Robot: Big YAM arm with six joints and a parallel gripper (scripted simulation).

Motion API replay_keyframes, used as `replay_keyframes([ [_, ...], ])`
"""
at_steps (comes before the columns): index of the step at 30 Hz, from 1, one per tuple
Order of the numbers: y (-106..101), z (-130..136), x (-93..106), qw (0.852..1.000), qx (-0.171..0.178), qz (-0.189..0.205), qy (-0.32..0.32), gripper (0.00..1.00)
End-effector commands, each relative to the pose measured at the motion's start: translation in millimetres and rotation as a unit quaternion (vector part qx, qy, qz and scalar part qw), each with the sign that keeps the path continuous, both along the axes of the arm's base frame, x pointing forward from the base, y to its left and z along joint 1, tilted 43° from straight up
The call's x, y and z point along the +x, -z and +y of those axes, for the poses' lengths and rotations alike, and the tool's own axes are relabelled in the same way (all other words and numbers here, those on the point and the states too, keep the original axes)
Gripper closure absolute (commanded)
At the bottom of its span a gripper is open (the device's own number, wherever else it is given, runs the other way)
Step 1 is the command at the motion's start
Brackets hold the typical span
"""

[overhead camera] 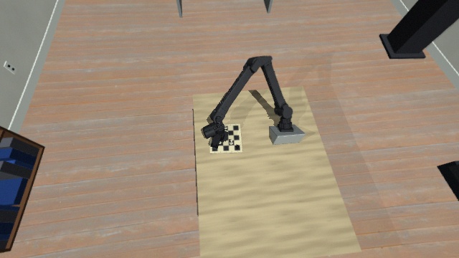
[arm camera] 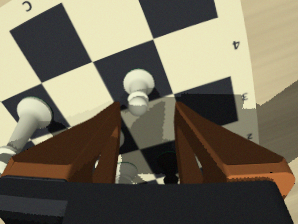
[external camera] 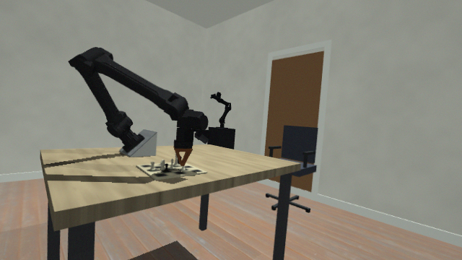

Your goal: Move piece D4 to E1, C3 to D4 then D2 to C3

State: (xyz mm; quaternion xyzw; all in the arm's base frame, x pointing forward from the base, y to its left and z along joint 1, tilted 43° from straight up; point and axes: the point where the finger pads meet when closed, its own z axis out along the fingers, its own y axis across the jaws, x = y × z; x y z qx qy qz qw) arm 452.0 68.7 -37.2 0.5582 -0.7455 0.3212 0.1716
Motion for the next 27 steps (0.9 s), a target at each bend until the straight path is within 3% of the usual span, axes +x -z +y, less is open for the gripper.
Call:
replay_keyframes([
  [1,12.2,-10.7,3.0,1.0,-0.003,0.008,0.002,0.68],
  [27,13.2,-12.1,4.5,1.0,-0.003,0.007,0.003,0.68],
])
